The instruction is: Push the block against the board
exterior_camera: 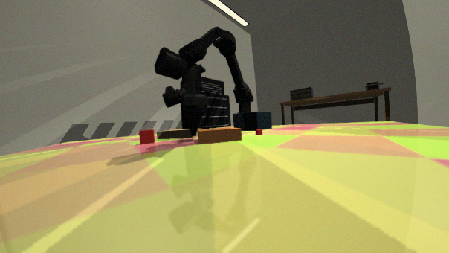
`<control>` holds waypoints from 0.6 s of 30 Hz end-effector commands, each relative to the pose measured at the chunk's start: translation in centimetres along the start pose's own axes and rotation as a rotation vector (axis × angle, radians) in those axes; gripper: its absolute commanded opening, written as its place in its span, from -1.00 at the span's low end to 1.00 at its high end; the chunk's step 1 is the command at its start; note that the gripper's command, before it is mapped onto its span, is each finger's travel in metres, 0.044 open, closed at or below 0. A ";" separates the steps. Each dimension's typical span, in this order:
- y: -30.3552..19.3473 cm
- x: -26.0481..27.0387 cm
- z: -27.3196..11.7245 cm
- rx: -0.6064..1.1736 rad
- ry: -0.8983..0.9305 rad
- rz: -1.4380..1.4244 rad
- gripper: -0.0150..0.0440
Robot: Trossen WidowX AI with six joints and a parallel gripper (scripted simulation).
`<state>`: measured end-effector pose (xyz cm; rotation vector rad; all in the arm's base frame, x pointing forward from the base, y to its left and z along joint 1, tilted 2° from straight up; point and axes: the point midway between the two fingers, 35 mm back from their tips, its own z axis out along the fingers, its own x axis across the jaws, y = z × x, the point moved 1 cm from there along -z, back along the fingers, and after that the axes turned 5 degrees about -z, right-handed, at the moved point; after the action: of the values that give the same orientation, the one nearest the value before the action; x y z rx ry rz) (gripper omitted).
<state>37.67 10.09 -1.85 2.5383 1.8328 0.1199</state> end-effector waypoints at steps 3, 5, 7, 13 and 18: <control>-1.7 0.1 0.5 0.024 -0.008 -0.005 -0.49; -2.0 0.2 0.5 0.024 -0.008 -0.005 -0.49; -2.2 0.3 0.5 0.024 -0.008 -0.005 -0.49; -3.0 0.5 0.5 0.025 -0.007 -0.005 -0.49; -2.9 0.6 0.5 0.025 -0.007 -0.005 -0.49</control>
<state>35.78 11.38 -1.95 2.5374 1.8367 0.1165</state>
